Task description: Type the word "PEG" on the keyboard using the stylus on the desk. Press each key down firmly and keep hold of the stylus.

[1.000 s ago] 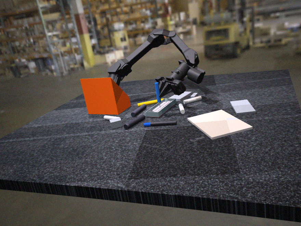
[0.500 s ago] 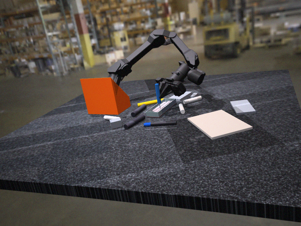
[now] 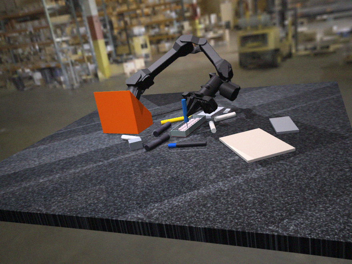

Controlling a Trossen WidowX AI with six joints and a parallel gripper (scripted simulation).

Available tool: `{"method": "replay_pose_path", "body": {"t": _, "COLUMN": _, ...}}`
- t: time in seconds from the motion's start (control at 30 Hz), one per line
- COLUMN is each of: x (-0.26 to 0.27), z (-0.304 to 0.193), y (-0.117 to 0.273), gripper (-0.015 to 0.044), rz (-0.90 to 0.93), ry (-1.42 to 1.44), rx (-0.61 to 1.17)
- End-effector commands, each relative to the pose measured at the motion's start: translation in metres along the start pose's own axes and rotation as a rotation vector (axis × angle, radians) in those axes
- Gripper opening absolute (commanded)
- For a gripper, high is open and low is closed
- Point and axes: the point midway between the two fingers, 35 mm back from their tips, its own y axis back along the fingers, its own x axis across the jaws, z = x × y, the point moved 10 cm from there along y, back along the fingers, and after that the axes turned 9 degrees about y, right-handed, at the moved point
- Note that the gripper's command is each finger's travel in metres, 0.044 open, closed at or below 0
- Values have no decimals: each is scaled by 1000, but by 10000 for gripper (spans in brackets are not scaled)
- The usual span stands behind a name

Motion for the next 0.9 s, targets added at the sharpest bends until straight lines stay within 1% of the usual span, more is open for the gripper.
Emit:
{"method": "replay_pose_path", "body": {"t": 0.0, "x": -1, "z": 2, "y": -1, "gripper": 81, "rz": 0, "ry": -6, "rx": -6}}
{"method": "replay_pose_path", "body": {"t": 0.53, "x": -2, "z": 7, "y": -4, "gripper": 81, "rz": 0, "ry": -6, "rx": -6}}
{"method": "replay_pose_path", "body": {"t": 0.87, "x": -1, "z": 2, "y": -1, "gripper": 81, "rz": 0, "ry": -6, "rx": -6}}
